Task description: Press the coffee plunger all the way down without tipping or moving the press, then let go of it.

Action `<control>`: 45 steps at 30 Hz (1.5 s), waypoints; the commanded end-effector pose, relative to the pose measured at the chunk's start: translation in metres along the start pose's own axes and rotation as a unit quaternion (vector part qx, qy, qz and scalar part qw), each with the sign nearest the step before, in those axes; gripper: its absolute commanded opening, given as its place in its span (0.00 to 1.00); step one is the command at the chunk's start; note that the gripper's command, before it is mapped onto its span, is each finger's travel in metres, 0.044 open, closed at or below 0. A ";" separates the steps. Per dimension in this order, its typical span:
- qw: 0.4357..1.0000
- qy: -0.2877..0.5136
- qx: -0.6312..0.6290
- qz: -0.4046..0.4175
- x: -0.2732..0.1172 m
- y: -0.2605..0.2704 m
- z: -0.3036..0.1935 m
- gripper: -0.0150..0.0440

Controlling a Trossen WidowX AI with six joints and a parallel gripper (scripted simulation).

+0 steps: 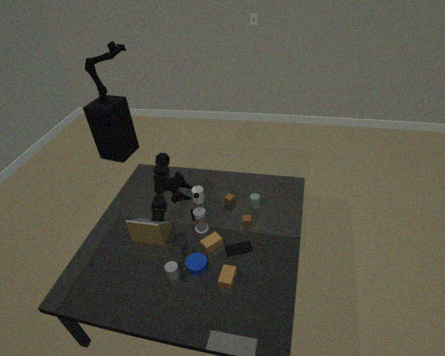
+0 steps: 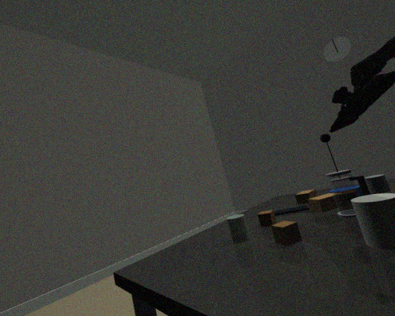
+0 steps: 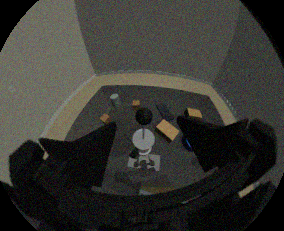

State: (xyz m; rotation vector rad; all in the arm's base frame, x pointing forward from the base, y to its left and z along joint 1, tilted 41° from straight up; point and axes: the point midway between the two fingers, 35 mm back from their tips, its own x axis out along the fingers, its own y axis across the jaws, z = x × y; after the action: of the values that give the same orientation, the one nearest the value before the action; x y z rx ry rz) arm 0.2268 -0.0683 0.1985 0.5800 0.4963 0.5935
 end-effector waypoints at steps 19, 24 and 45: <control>1.000 0.001 0.003 0.002 0.033 0.001 -0.002 1.00; 1.000 0.000 0.003 0.004 0.036 0.003 -0.001 1.00; 1.000 0.000 0.003 0.004 0.036 0.003 -0.001 0.47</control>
State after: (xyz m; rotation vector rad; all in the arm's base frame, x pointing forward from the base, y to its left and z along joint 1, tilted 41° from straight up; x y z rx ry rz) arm 0.2518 -0.0434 0.1901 0.5818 0.4966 0.5983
